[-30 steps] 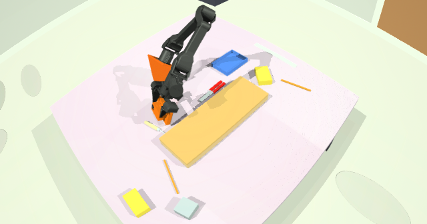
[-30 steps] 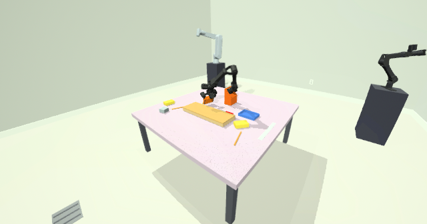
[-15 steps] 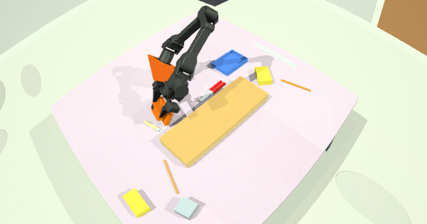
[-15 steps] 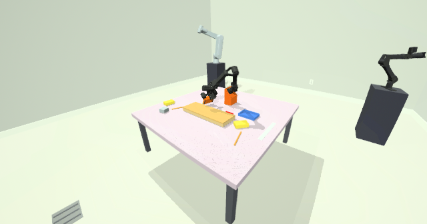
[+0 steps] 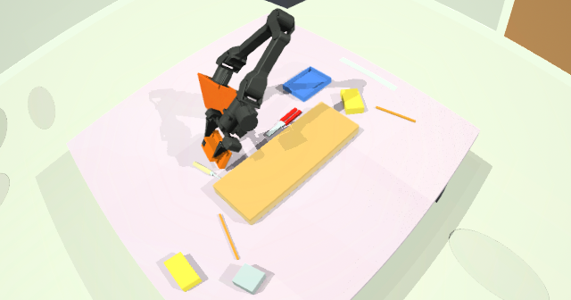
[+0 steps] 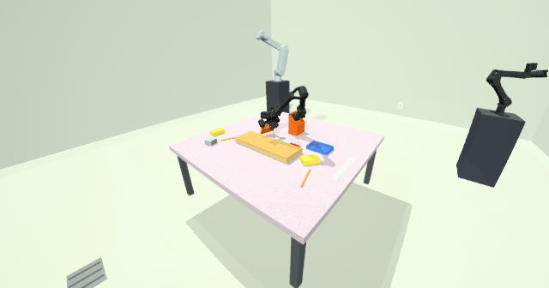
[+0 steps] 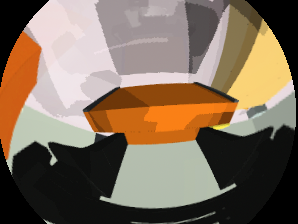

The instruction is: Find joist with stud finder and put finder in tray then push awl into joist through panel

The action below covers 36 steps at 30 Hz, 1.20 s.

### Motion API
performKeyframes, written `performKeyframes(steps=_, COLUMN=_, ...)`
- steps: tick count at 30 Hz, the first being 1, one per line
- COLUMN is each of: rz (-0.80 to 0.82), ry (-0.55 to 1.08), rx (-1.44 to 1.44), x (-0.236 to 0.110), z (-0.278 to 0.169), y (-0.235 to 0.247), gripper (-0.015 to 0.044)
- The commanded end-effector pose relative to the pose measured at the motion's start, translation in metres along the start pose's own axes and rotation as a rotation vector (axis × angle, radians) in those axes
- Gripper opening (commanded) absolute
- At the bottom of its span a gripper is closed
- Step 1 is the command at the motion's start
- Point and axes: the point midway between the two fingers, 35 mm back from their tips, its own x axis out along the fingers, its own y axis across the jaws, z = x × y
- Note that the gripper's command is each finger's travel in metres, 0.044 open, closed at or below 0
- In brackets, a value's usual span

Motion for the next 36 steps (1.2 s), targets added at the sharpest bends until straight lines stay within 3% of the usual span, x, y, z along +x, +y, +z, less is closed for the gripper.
performKeyframes(steps=1, rz=-0.008, ry=0.035, rx=0.01, x=-0.0018, z=-0.0022, y=-0.0018, gripper=0.0)
performKeyframes(steps=36, rz=-0.005, ry=0.24, rx=0.014, x=-0.0006, z=0.0042, y=-0.001, gripper=0.0)
